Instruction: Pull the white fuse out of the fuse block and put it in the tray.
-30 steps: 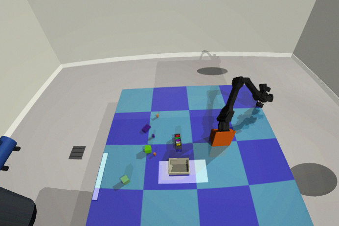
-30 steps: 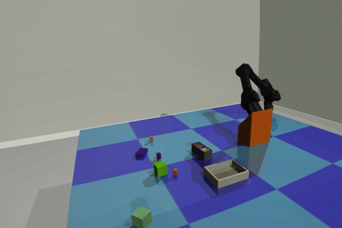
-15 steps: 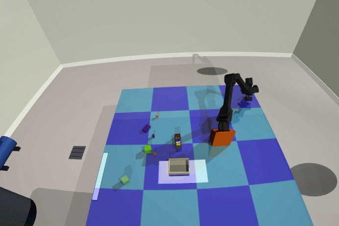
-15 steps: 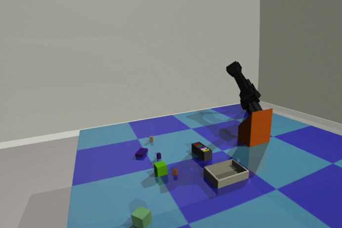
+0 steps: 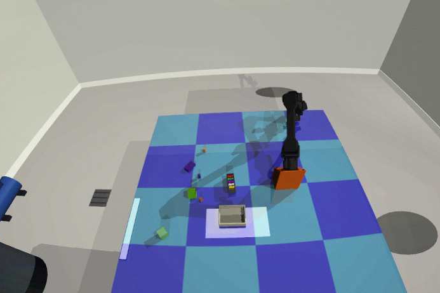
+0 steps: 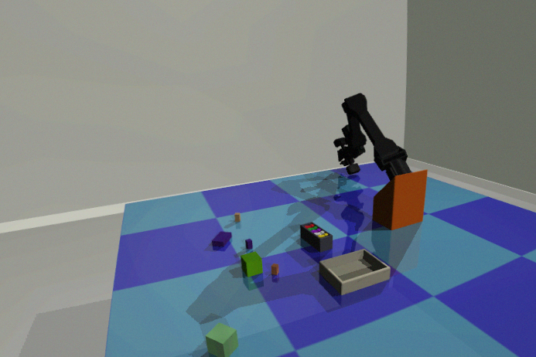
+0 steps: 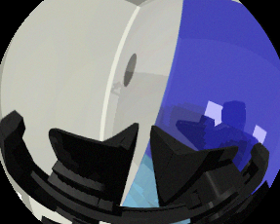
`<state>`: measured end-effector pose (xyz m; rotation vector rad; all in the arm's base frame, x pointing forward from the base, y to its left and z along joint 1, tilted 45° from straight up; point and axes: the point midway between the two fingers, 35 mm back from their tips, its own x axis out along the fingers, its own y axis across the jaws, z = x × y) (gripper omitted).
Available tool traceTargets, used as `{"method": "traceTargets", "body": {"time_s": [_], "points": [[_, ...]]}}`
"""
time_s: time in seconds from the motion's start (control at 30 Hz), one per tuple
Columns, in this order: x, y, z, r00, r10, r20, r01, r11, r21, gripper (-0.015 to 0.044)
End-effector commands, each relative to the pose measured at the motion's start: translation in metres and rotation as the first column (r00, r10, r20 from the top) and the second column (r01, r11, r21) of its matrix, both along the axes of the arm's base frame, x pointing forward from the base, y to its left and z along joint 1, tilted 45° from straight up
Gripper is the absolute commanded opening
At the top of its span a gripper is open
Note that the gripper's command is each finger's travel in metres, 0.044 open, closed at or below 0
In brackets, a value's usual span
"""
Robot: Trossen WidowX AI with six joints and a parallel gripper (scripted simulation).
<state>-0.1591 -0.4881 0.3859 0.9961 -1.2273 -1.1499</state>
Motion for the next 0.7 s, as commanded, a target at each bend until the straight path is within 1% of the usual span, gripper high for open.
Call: {"method": "traceTargets", "body": {"time_s": [0.0, 0.23, 0.33, 0.53, 0.67], "points": [[0.062, -0.009, 0.011, 0.994, 0.108, -0.007, -0.108, 0.994, 0.0, 0.0063], [0.182, -0.005, 0.021, 0.946, 0.324, -0.006, -0.323, 0.946, 0.031, 0.0063], [0.216, 0.001, 0.021, 0.924, 0.382, -0.009, -0.381, 0.923, 0.047, 0.0063], [0.283, 0.011, -0.004, 0.887, 0.46, -0.049, -0.448, 0.881, 0.152, 0.0063], [0.34, 0.029, -0.031, 0.842, 0.53, -0.103, -0.493, 0.832, 0.255, 0.0063]]}}
